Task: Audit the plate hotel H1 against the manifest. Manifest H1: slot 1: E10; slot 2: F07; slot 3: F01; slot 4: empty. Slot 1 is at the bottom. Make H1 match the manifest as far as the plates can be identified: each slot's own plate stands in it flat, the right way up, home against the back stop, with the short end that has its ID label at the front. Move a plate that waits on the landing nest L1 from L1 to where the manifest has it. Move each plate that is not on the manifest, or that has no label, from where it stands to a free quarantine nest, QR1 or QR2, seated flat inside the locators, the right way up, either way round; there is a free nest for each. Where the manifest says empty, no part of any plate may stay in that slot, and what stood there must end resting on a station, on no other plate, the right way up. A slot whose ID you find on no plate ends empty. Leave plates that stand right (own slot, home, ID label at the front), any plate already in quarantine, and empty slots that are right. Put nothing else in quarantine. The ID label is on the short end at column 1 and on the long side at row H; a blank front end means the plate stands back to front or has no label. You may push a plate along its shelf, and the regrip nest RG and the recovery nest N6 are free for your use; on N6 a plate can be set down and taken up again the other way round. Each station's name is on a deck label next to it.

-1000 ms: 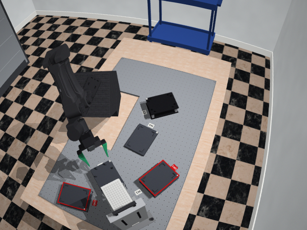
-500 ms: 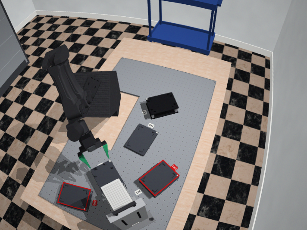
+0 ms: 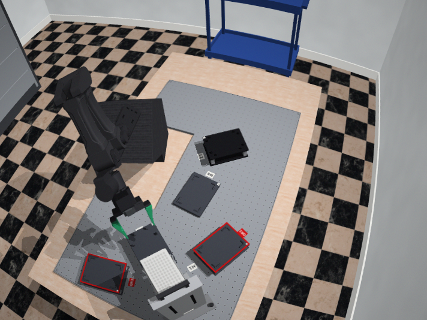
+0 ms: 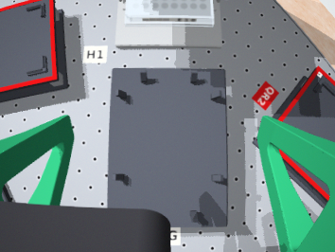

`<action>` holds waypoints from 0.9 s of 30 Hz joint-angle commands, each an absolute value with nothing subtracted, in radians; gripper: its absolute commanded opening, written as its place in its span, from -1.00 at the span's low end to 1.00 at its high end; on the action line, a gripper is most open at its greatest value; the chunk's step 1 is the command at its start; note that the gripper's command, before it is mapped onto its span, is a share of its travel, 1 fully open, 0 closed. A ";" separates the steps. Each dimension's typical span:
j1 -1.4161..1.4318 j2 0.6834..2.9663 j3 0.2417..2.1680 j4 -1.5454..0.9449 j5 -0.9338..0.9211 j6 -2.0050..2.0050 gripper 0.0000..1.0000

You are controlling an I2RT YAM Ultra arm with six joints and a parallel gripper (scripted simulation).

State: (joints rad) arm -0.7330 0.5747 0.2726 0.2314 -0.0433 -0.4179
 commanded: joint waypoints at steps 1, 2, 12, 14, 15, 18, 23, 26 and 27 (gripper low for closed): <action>-0.715 0.603 0.312 0.267 -0.033 -0.412 1.00; -0.712 0.609 0.316 0.270 -0.030 -0.412 1.00; -0.681 0.675 0.358 0.294 0.001 -0.410 1.00; -0.675 0.688 0.367 0.298 0.007 -0.410 1.00; -0.675 0.688 0.367 0.298 0.007 -0.410 1.00; -0.669 0.703 0.376 0.303 0.012 -0.410 1.00; -0.656 0.732 0.398 0.311 0.025 -0.409 1.00; -0.649 0.749 0.411 0.315 0.033 -0.409 1.00; -0.647 0.755 0.416 0.316 0.035 -0.408 1.00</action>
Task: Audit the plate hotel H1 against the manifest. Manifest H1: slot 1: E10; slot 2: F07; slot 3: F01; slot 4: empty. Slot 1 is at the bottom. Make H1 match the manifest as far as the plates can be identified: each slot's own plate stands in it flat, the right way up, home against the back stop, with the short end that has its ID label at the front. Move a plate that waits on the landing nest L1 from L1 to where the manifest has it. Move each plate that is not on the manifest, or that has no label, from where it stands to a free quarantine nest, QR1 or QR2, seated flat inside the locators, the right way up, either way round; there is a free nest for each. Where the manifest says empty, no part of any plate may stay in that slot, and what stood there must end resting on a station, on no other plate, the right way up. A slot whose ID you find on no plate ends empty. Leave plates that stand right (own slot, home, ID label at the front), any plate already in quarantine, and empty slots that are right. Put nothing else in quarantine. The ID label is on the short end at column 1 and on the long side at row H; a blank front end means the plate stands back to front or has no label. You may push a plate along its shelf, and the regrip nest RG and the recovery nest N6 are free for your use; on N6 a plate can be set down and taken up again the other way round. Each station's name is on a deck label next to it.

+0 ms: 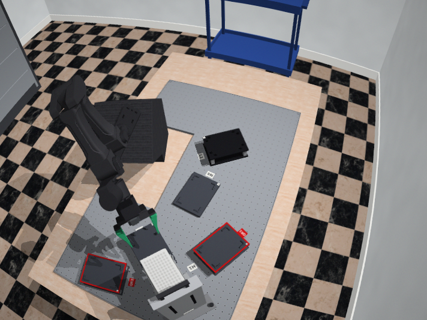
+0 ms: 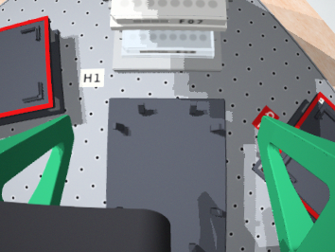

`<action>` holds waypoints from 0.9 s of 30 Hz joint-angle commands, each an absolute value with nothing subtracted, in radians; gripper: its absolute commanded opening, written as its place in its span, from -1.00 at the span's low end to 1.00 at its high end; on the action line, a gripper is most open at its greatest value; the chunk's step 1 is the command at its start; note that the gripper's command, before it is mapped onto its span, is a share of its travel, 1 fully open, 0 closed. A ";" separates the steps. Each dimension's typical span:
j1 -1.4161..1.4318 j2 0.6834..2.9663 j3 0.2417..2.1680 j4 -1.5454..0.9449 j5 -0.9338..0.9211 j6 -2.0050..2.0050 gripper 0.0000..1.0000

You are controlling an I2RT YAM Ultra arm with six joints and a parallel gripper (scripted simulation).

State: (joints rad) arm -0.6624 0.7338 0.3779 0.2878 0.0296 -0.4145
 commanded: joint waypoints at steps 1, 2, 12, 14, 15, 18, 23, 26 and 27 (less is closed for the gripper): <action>-0.644 0.761 0.421 0.317 0.037 -0.408 1.00; -0.642 0.767 0.425 0.319 0.040 -0.408 1.00; -0.624 0.812 0.462 0.327 0.056 -0.407 1.00; -0.620 0.823 0.472 0.328 0.060 -0.407 1.00; -0.618 0.828 0.476 0.329 0.062 -0.407 1.00; -0.612 0.844 0.491 0.331 0.068 -0.407 1.00; -0.606 0.860 0.505 0.332 0.073 -0.407 1.00; -0.601 0.876 0.520 0.334 0.077 -0.406 1.00; -0.599 0.881 0.525 0.334 0.080 -0.406 1.00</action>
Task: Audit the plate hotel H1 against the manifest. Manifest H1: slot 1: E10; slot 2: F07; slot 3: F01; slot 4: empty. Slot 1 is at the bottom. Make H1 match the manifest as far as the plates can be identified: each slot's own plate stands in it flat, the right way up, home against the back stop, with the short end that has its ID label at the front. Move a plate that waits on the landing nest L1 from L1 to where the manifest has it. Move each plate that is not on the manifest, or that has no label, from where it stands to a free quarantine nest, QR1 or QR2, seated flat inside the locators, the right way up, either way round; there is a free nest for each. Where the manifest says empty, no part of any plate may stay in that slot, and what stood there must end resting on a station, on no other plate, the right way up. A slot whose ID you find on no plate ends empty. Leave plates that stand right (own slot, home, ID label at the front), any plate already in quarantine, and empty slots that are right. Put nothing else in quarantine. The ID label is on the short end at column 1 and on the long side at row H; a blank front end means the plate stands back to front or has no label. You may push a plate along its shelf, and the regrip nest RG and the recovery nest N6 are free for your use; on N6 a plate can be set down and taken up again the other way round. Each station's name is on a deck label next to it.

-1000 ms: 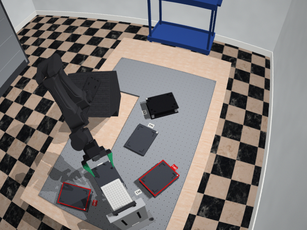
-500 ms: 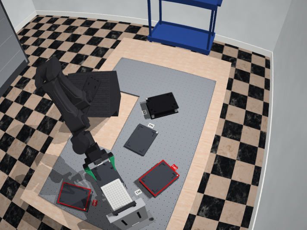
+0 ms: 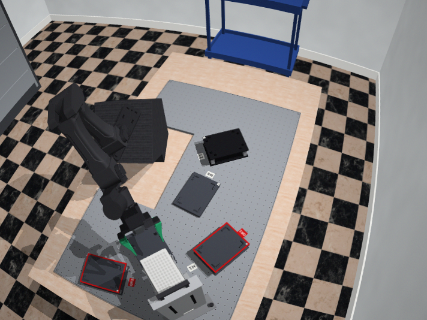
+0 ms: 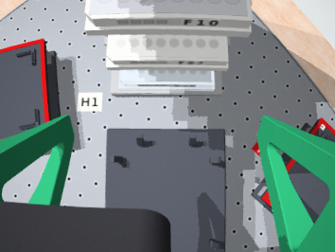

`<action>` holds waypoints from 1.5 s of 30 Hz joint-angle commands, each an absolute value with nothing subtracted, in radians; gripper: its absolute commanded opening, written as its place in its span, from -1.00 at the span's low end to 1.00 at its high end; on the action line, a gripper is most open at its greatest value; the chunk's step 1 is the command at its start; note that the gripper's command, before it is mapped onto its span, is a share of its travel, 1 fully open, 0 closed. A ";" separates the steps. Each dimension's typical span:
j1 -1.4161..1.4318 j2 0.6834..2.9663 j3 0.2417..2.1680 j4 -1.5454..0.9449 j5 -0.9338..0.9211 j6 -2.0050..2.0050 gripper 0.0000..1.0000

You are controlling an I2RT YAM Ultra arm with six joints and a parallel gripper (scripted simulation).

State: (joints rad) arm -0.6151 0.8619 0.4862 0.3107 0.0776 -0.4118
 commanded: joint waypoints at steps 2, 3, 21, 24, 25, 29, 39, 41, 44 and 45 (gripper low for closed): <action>-0.595 0.891 0.534 0.334 0.083 -0.406 1.00; -0.594 0.895 0.539 0.334 0.085 -0.406 1.00; -0.568 0.973 0.619 0.332 0.109 -0.405 1.00; -0.564 0.988 0.635 0.325 0.113 -0.405 1.00; -0.563 0.992 0.640 0.322 0.115 -0.405 1.00; -0.559 1.007 0.656 0.313 0.119 -0.404 1.00; -0.547 1.047 0.703 0.303 0.130 -0.404 1.00; -0.545 1.056 0.714 0.300 0.132 -0.404 1.00; -0.541 1.069 0.730 0.297 0.135 -0.404 1.00; -0.540 1.073 0.735 0.296 0.136 -0.403 1.00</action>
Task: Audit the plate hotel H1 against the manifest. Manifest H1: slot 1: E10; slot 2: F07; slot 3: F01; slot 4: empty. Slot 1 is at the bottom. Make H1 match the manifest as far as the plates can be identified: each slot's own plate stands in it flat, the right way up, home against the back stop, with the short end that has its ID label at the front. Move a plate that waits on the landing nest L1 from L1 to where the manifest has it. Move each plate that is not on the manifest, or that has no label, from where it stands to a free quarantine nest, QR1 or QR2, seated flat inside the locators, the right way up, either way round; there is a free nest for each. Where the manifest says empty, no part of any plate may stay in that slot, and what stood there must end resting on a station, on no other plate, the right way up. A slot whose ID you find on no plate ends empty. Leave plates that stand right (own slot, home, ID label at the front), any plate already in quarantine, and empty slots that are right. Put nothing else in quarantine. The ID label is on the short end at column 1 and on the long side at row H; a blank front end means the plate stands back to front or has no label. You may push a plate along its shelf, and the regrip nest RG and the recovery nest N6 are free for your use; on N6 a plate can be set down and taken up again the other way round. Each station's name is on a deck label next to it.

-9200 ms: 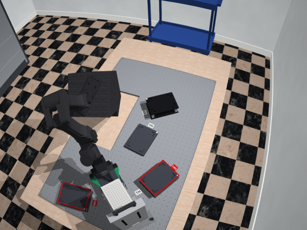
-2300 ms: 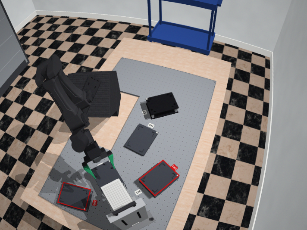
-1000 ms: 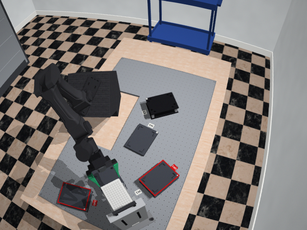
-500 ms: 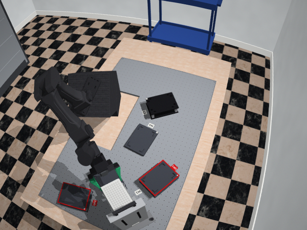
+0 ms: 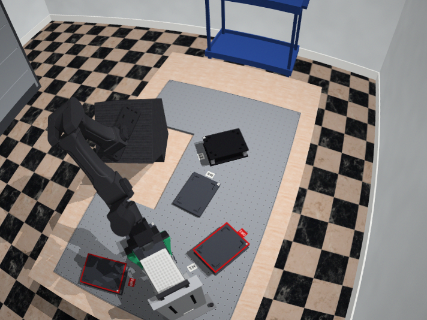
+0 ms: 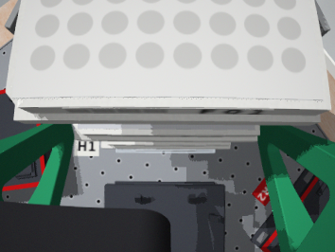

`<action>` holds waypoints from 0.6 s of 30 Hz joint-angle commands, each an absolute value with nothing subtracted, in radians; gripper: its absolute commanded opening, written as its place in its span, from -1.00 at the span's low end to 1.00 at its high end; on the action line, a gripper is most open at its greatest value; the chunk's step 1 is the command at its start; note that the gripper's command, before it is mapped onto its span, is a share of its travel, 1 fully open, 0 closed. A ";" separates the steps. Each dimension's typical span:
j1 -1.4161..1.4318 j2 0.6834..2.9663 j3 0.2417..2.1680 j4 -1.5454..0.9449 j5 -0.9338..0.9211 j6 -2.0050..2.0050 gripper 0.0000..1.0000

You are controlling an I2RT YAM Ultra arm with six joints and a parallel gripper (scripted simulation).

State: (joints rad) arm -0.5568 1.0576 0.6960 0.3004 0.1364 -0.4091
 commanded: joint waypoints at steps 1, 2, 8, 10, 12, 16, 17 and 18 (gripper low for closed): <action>-0.540 1.073 0.735 0.296 0.136 -0.403 1.00; -0.540 1.073 0.735 0.296 0.136 -0.403 1.00; -0.550 1.059 0.718 0.303 0.135 -0.407 1.00; -0.550 1.059 0.718 0.303 0.135 -0.407 0.74; -0.550 1.059 0.718 0.303 0.135 -0.407 0.74; -0.550 1.059 0.718 0.303 0.135 -0.407 0.74; -0.550 1.059 0.718 0.303 0.135 -0.407 0.74; -0.550 1.059 0.718 0.303 0.135 -0.407 0.74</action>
State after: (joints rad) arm -0.5549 1.0645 0.7052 0.2985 0.1402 -0.4091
